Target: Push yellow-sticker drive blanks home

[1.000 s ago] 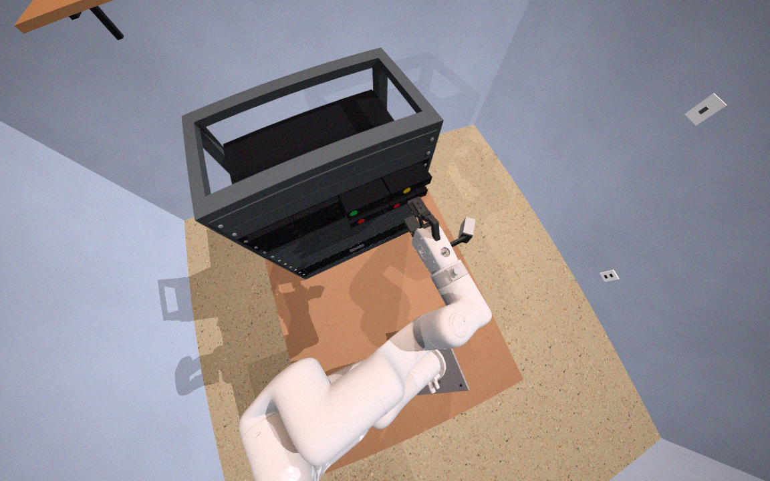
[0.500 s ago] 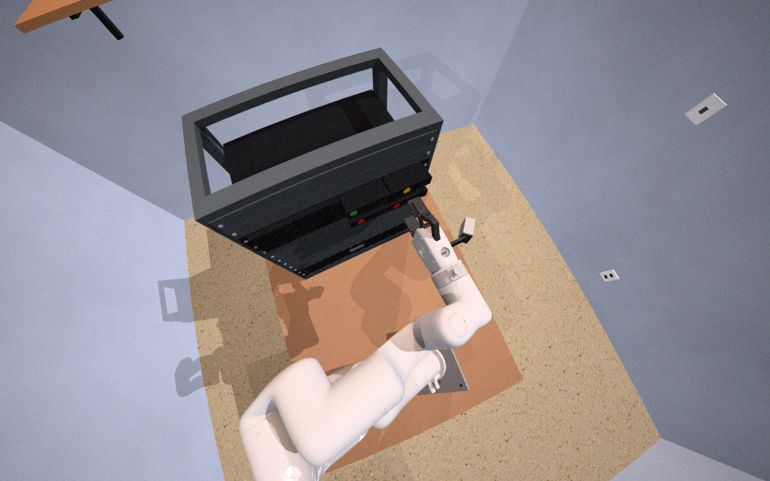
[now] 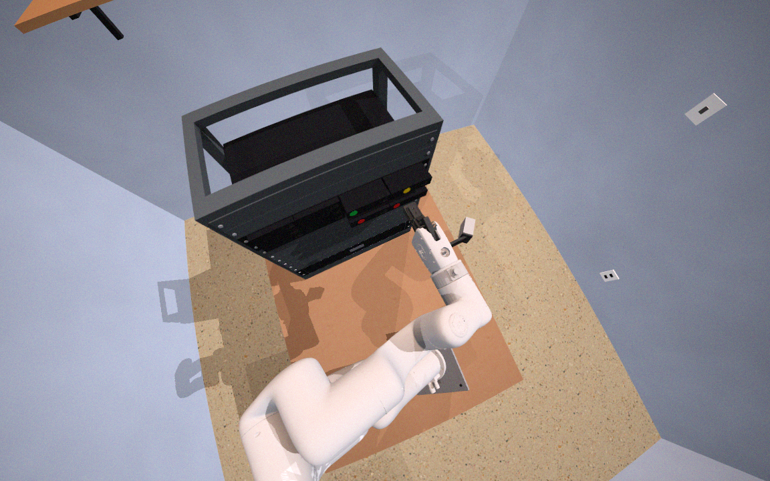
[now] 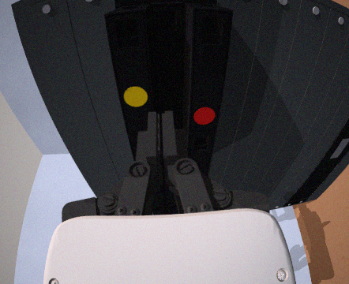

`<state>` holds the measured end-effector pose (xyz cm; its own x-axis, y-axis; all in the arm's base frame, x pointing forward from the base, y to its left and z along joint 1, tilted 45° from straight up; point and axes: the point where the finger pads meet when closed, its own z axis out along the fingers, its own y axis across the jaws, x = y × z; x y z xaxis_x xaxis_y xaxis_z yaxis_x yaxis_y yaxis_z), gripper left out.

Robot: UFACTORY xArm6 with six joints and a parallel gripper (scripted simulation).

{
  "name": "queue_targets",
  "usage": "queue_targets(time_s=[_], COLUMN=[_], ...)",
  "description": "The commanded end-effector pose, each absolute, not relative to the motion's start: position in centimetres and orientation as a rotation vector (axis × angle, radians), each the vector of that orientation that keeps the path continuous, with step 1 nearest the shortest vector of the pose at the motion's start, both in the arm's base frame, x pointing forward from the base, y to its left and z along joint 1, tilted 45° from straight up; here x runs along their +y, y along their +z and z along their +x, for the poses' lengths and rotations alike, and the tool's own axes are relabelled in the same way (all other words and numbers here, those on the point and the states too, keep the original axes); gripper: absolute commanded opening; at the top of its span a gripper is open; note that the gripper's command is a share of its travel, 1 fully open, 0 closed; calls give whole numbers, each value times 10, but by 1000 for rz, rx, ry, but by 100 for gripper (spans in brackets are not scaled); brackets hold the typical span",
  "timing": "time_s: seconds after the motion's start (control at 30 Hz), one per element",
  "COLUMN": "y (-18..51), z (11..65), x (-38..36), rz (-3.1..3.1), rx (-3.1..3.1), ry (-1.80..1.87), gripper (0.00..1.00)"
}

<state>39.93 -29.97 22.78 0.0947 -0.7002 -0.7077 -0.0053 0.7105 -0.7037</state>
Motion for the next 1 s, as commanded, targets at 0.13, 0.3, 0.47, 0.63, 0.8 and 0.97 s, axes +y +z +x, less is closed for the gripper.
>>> queue_targets(time_s=[0.13,0.3,0.47,0.63,0.8,0.97], y=[229,229,229,229,229,226], z=[400,400,400,400,395,376], x=[-301,-301,-301,-301,-306,-327], rz=[-636,-636,-636,-636,-636,-636], rx=[1395,1395,1395,1395,1395,1395], ry=[-573,-573,-573,-573,-573,-573], gripper=[0,0,0,0,0,0])
